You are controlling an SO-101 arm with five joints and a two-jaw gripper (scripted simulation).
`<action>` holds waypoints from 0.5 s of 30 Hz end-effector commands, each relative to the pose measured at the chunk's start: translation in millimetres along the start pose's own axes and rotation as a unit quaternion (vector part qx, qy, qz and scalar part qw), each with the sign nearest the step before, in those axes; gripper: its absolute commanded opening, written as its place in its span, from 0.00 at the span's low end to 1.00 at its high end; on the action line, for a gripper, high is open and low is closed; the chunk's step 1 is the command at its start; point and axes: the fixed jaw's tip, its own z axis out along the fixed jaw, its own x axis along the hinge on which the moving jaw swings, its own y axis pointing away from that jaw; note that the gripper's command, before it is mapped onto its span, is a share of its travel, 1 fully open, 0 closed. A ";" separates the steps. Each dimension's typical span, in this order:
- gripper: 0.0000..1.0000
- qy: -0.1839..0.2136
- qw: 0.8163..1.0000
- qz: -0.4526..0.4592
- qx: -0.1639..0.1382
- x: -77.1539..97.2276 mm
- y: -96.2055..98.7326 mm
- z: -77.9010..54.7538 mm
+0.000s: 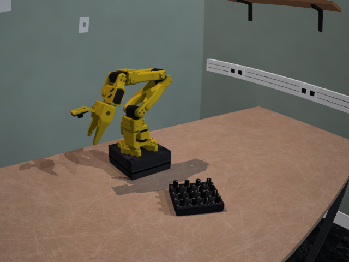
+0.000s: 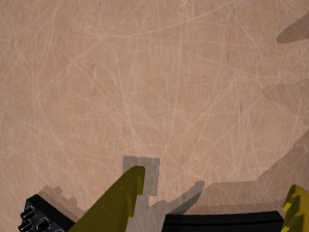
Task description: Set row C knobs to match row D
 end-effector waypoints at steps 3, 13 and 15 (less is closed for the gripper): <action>0.40 0.011 1.000 0.000 0.003 6.2 -1.9 0.5; 0.40 0.012 1.000 -0.010 -0.001 7.3 0.7 0.4; 0.40 0.013 1.000 -0.021 -0.005 8.4 3.3 0.3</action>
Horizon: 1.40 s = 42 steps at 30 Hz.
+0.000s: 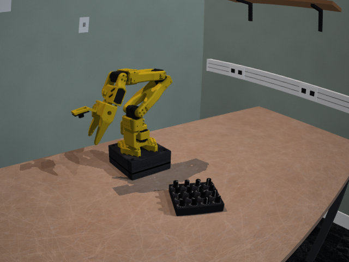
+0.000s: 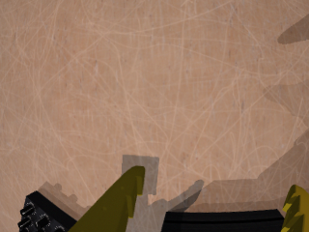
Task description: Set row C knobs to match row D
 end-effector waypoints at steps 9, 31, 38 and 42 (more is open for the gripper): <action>0.40 0.019 0.995 -0.091 -0.030 14.9 20.5 0.4; 0.40 0.045 0.840 -0.507 -0.190 99.9 93.0 -28.0; 0.40 0.045 0.750 -0.617 -0.236 133.0 99.6 -42.4; 0.40 0.045 0.728 -0.639 -0.246 140.3 99.9 -45.8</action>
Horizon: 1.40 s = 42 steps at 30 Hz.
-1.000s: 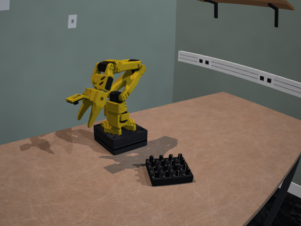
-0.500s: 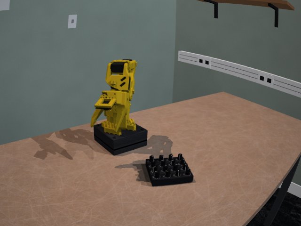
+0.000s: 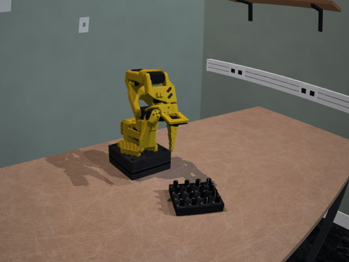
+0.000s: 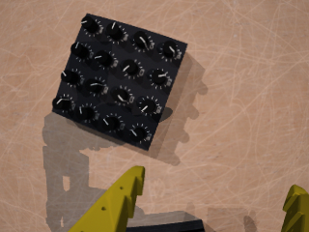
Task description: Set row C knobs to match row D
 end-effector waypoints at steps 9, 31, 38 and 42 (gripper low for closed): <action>0.40 0.008 0.995 -0.096 -0.039 6.2 26.3 1.1; 0.40 0.008 0.994 -0.103 -0.041 6.6 28.1 0.9; 0.40 0.009 0.994 -0.104 -0.041 7.0 28.2 1.2; 0.40 0.012 0.993 -0.107 -0.042 8.2 28.5 2.2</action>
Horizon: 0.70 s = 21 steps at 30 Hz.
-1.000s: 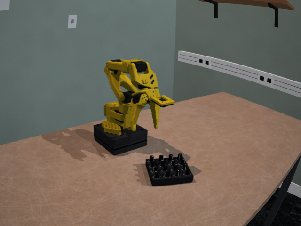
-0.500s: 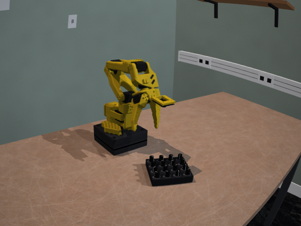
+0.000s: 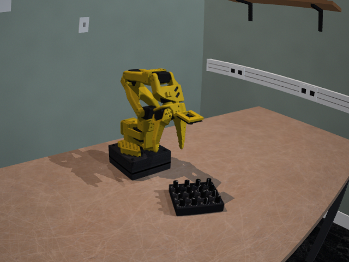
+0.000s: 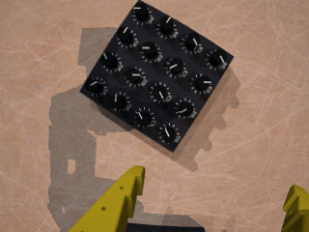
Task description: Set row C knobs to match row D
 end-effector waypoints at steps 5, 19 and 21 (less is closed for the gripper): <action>0.40 0.013 1.000 -0.012 -0.004 5.1 2.1 4.3; 0.40 0.013 1.000 -0.012 -0.004 5.1 2.1 4.4; 0.40 0.013 1.000 -0.012 -0.004 5.1 2.1 4.4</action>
